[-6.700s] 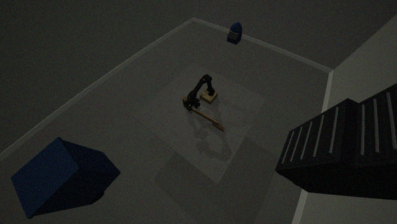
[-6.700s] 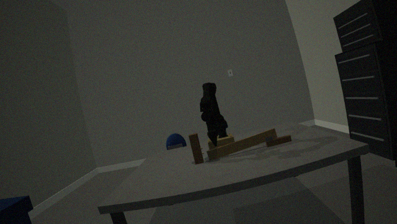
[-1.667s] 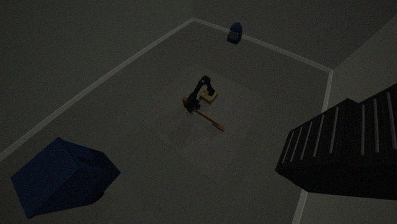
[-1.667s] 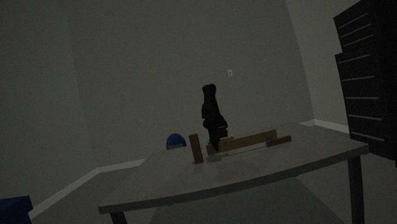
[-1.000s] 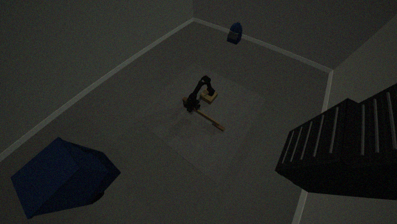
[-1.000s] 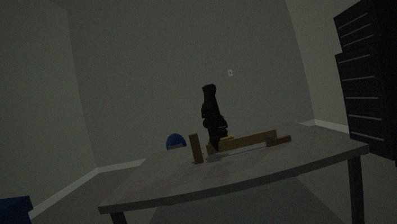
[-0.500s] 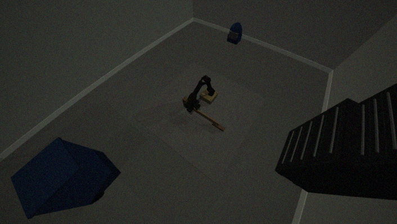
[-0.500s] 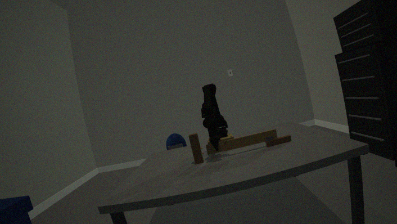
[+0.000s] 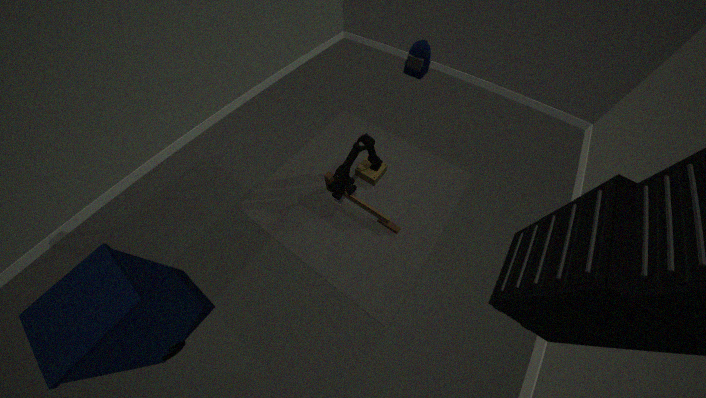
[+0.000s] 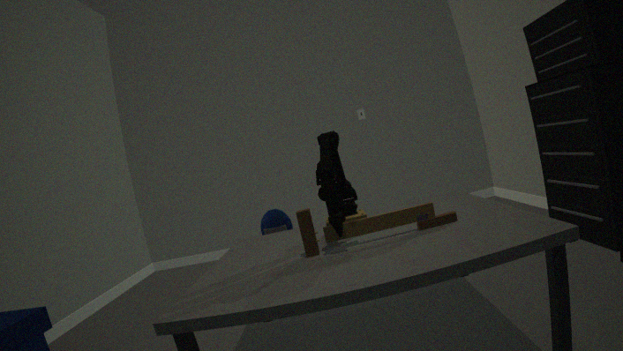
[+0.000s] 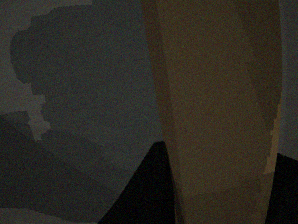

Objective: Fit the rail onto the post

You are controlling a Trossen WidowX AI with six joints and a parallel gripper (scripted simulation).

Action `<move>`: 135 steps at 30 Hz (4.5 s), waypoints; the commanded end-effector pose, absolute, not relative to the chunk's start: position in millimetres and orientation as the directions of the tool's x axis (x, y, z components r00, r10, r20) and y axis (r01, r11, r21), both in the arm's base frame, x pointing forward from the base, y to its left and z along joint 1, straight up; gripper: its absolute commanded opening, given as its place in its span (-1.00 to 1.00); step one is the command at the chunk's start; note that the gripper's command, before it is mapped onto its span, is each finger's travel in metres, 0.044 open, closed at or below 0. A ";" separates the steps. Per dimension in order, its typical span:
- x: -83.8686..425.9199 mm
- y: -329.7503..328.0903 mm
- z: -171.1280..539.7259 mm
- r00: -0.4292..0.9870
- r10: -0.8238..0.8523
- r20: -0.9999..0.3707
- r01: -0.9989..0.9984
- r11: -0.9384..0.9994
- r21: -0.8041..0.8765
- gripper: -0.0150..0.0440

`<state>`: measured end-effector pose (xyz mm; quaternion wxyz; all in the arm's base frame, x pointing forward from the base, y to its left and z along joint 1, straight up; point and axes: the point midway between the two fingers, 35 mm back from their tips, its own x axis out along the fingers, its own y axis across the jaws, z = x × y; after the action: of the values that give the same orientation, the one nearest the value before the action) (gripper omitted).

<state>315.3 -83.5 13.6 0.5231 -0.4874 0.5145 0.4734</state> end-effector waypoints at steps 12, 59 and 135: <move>315.1 -88.4 15.4 0.024 -0.008 -1.000 -0.997 0.077 -0.025 -0.49; 314.7 -102.8 15.4 0.024 -0.009 -1.000 -0.997 0.077 -0.025 -0.49; 313.0 -119.0 14.7 0.022 -0.003 -1.000 -0.997 0.076 -0.022 0.13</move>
<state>313.2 -119.3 15.1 0.5238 -0.4871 0.5135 0.4741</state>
